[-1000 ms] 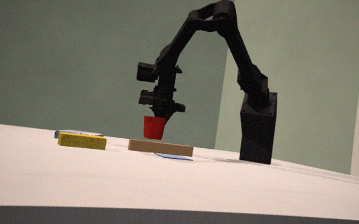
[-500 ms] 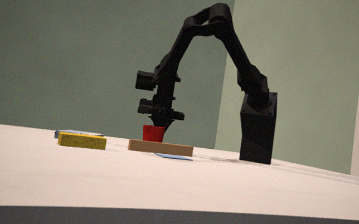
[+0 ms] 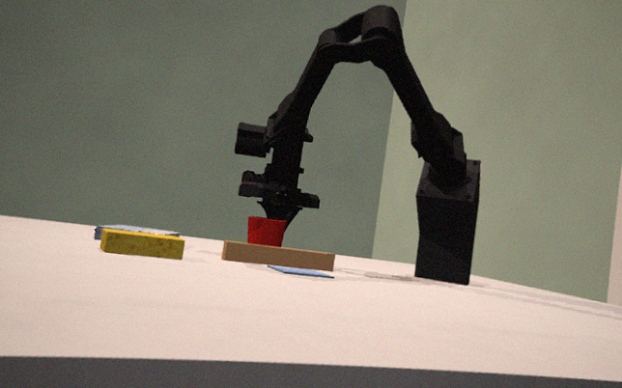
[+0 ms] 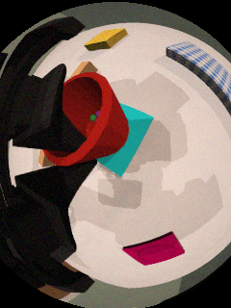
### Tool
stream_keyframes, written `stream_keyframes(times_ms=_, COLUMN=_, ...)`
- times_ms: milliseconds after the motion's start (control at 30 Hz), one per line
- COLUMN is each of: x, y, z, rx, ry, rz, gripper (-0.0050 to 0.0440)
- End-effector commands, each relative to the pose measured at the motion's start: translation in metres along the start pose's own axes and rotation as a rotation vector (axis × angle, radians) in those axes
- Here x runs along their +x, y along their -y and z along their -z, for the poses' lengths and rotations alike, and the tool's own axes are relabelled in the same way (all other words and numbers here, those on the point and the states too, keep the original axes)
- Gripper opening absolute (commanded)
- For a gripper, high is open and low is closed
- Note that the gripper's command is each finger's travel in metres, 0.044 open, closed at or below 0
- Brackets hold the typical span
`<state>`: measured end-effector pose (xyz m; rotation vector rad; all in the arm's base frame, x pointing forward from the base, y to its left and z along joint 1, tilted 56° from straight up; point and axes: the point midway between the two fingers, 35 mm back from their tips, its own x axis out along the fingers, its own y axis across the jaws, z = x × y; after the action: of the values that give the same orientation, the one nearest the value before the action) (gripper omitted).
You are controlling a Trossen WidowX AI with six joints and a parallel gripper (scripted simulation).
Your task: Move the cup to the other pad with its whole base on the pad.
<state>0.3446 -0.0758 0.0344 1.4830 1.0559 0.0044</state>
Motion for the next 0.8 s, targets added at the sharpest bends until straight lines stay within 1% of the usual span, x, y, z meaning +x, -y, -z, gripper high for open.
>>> stream_keyframes(times_ms=0, x=-0.001, y=0.000, z=0.000, rx=-0.001, ry=0.001, rz=0.000, gripper=0.0072)
stream_keyframes(times_ms=67, x=-0.001, y=0.000, z=0.000, rx=-0.001, ry=0.001, rz=0.000, gripper=0.0120)
stream_keyframes(times_ms=100, x=-0.001, y=0.000, z=0.000, rx=-0.001, ry=0.001, rz=0.000, gripper=0.0128)
stream_keyframes(times_ms=467, x=-0.001, y=0.000, z=0.000, rx=-0.001, ry=0.001, rz=0.000, gripper=0.0128)
stream_keyframes(times_ms=767, x=-0.014, y=0.001, z=-0.001, rx=0.001, ry=0.002, rz=0.003, gripper=0.0128)
